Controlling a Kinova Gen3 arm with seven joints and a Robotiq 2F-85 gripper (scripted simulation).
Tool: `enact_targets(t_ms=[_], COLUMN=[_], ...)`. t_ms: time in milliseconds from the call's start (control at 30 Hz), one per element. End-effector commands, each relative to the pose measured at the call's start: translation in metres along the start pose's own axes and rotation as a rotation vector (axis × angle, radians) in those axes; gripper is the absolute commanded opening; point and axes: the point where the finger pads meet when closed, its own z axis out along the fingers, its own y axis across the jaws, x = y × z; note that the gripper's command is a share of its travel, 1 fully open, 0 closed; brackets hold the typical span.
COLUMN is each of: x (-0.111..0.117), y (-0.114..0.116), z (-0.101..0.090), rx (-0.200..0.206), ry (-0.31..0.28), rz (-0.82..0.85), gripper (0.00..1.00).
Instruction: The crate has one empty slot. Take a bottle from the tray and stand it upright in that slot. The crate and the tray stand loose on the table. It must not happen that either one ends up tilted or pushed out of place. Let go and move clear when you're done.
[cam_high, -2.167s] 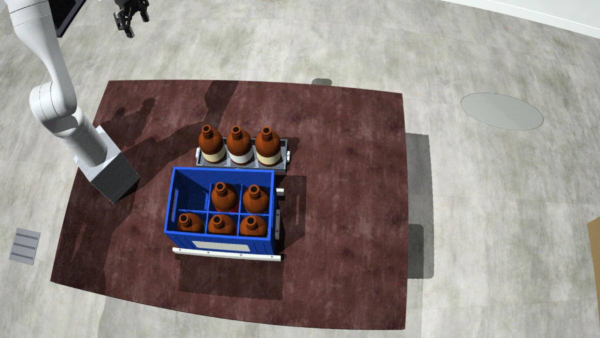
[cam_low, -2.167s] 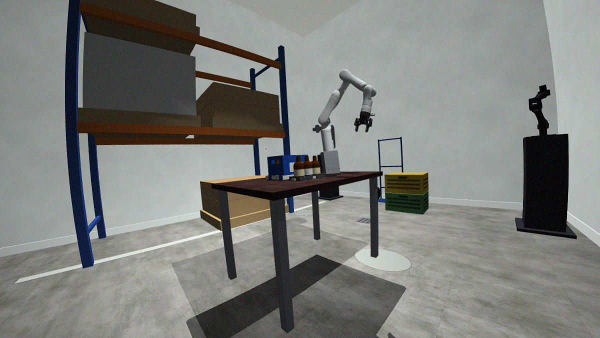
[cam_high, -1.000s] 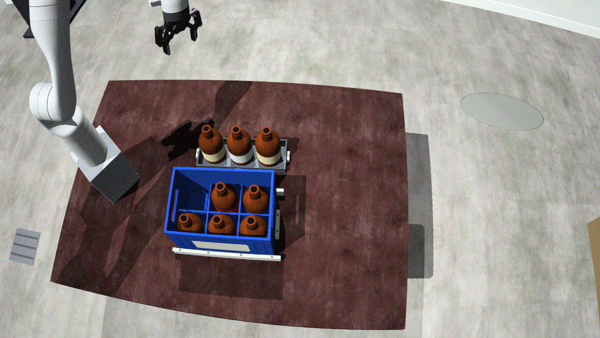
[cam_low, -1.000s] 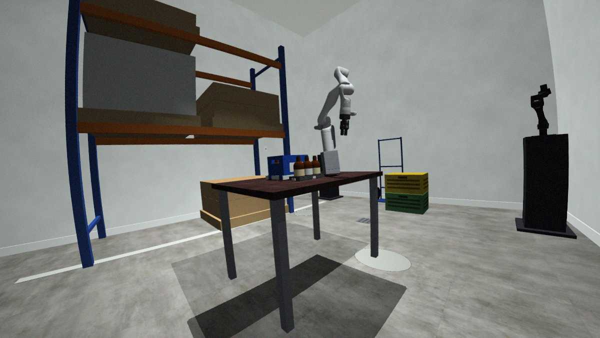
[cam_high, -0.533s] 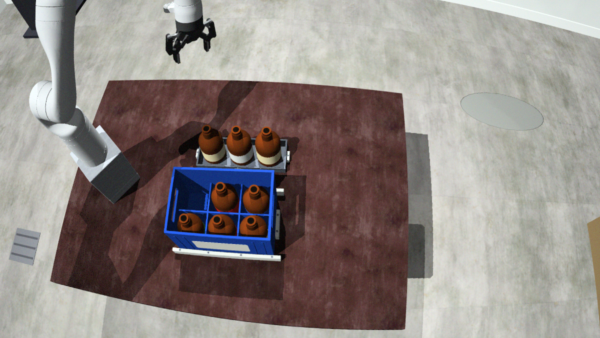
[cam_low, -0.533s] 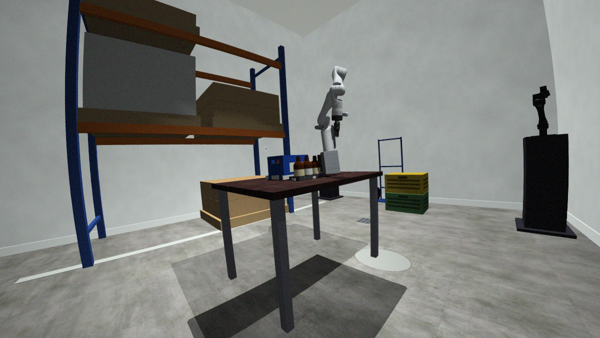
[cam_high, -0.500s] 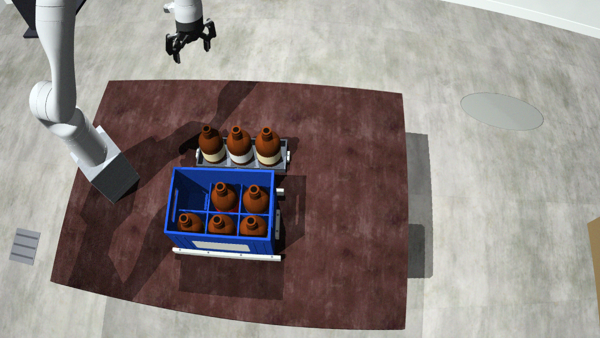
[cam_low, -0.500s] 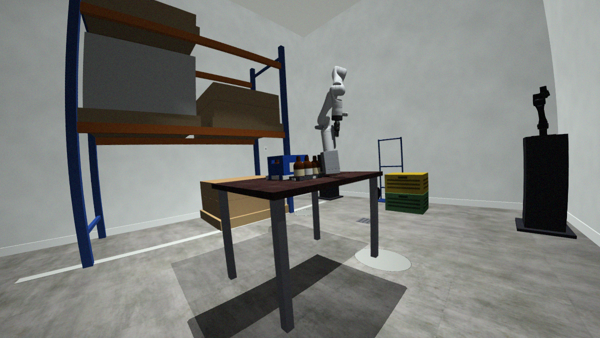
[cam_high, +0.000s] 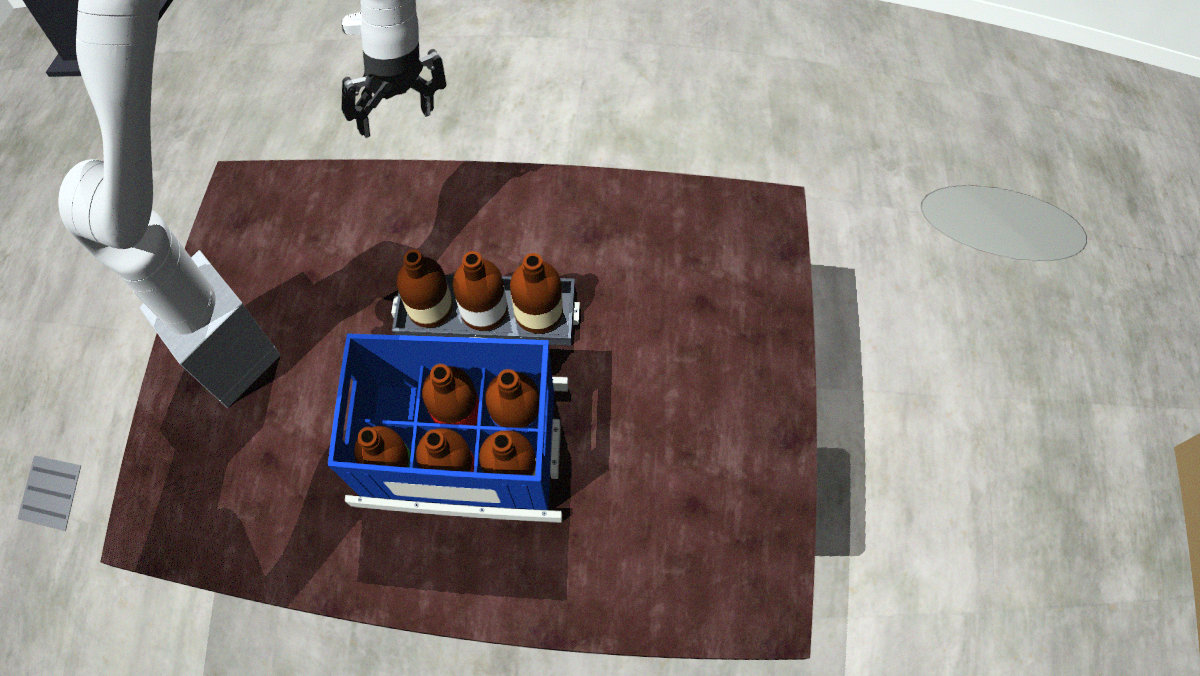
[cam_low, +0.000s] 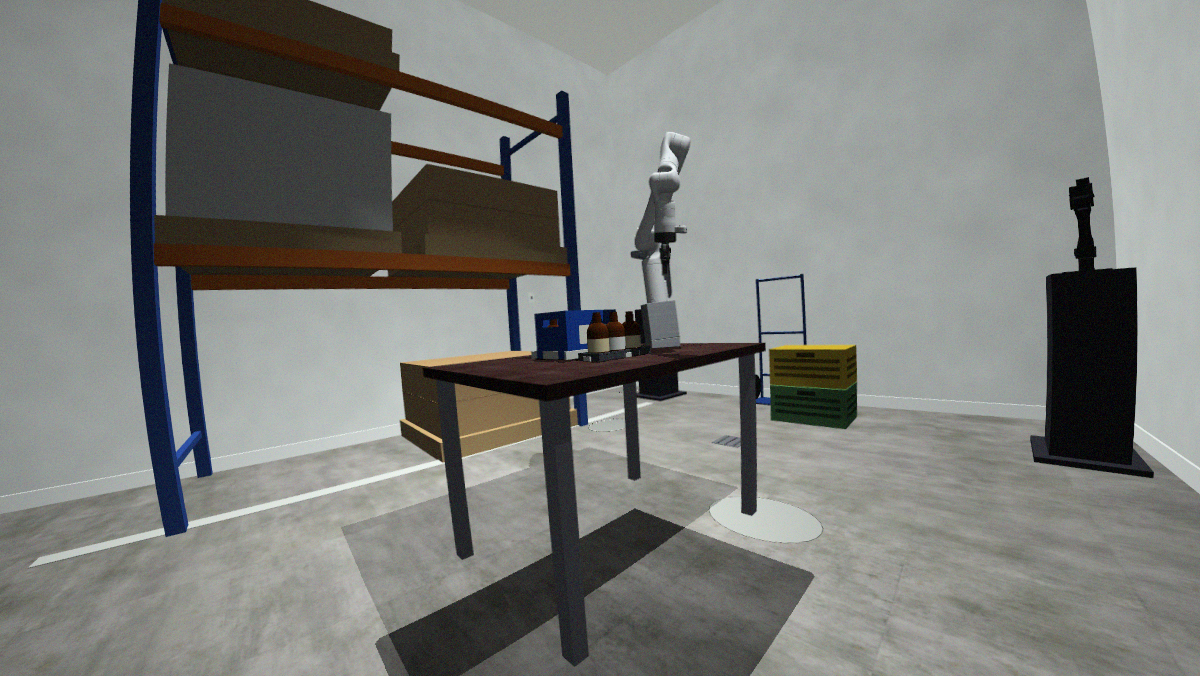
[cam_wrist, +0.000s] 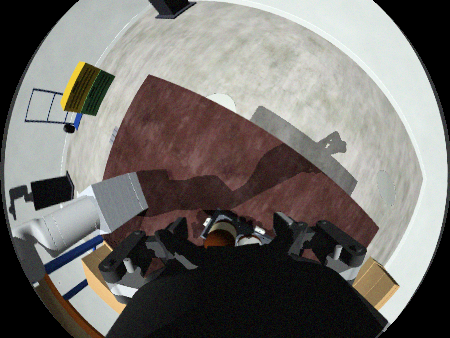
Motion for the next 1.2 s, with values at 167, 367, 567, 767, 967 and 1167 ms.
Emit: enact_targets(t_ms=[167,367,567,767,967,1167], x=[-0.018,-0.018,-0.033,-0.049,-0.049,-0.065], y=[0.004,0.004,0.006,0.008,0.008,0.01], z=[0.003,0.003,0.006,0.008,0.008,0.011], rx=[0.0,0.0,-0.001,-0.003,-0.003,-0.005], ry=[0.014,0.014,0.027,0.039,0.039,0.051], rz=[0.056,0.056,0.106,0.157,0.157,0.207], gripper=[1.0,1.0,1.0,1.0,1.0,1.0])
